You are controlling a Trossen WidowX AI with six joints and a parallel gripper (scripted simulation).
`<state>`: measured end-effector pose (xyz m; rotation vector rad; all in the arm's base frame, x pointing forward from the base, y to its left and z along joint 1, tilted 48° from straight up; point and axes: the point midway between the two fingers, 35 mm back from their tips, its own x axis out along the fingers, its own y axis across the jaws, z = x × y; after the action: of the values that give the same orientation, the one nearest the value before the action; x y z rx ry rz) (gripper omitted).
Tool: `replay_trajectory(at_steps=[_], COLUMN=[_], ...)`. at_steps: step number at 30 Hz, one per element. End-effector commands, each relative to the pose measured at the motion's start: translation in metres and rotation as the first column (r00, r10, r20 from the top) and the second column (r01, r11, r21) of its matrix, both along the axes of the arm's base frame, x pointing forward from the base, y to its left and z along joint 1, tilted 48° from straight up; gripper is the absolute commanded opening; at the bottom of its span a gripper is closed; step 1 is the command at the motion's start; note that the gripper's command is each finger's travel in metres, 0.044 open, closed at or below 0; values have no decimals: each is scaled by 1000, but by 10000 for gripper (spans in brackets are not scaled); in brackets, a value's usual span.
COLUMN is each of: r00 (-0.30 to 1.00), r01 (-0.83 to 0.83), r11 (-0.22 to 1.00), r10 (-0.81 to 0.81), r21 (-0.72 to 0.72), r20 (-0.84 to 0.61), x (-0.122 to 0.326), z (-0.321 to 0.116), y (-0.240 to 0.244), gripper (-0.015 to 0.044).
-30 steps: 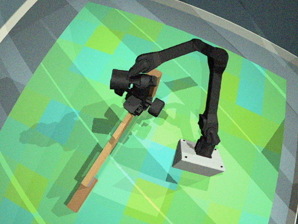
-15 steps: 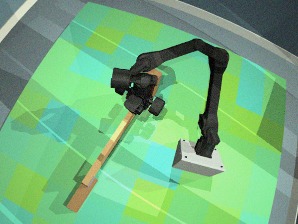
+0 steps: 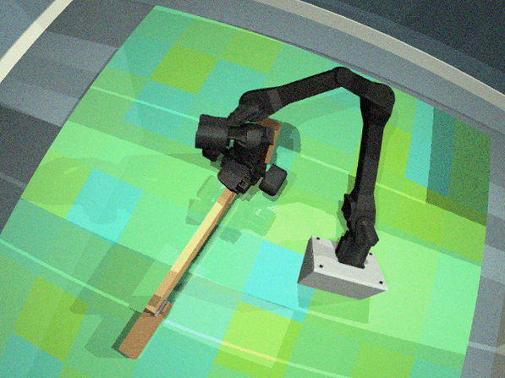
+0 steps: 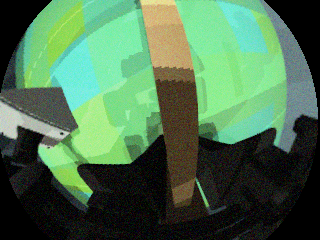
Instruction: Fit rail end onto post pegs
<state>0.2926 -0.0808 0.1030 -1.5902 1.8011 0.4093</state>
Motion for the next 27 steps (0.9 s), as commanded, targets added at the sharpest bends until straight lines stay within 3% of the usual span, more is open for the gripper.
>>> replay_trajectory(at_steps=[1,8,24,27], r00=[1000,1000,1000,1000], r01=[-5,-5,-2,-2], r11=[1000,1000,1000,1000], r10=[5,5,2,2], r21=[-3,-3,6,6], r20=[-2,-2,0,0], x=[0,-1,0,0], z=[3,3,0,0], y=[-1,-2,0,0], gripper=[0,0,420,440])
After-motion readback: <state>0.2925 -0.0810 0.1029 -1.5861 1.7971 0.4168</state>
